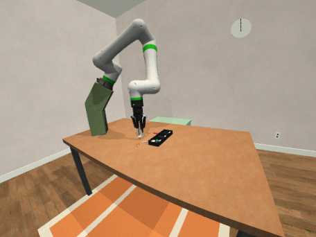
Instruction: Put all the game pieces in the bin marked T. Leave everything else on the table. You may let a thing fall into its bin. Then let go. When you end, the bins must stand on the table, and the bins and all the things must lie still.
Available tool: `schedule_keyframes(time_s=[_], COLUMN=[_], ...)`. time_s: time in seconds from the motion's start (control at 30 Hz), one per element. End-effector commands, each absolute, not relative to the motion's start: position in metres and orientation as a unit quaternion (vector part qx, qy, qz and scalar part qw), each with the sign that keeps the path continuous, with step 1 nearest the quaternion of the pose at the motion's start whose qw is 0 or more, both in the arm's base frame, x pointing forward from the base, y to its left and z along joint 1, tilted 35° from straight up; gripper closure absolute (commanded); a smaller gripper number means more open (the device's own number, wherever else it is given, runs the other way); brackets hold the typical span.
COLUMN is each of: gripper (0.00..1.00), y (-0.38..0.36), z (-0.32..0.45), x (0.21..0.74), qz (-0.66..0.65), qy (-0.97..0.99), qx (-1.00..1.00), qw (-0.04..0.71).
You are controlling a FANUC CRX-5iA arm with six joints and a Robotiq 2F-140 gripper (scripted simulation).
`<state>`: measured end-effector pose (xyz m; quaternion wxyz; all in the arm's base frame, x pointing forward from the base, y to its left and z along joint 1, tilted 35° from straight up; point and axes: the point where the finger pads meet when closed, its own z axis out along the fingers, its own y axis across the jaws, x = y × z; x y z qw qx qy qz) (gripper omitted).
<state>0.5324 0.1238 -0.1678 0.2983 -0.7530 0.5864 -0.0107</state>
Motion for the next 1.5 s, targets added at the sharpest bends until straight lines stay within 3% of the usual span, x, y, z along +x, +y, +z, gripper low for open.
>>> schedule_keyframes(time_s=[0.0,0.87,1.47], gripper=[0.87,0.87,0.87], y=[0.119,0.112,0.103], z=[-0.159,-0.146,-0.112], x=[0.529,0.523,0.612], qz=[-0.011,-0.011,0.014], qy=[0.587,0.587,0.647], qx=[-0.753,-0.753,-0.701], qw=[0.298,0.298,0.298])
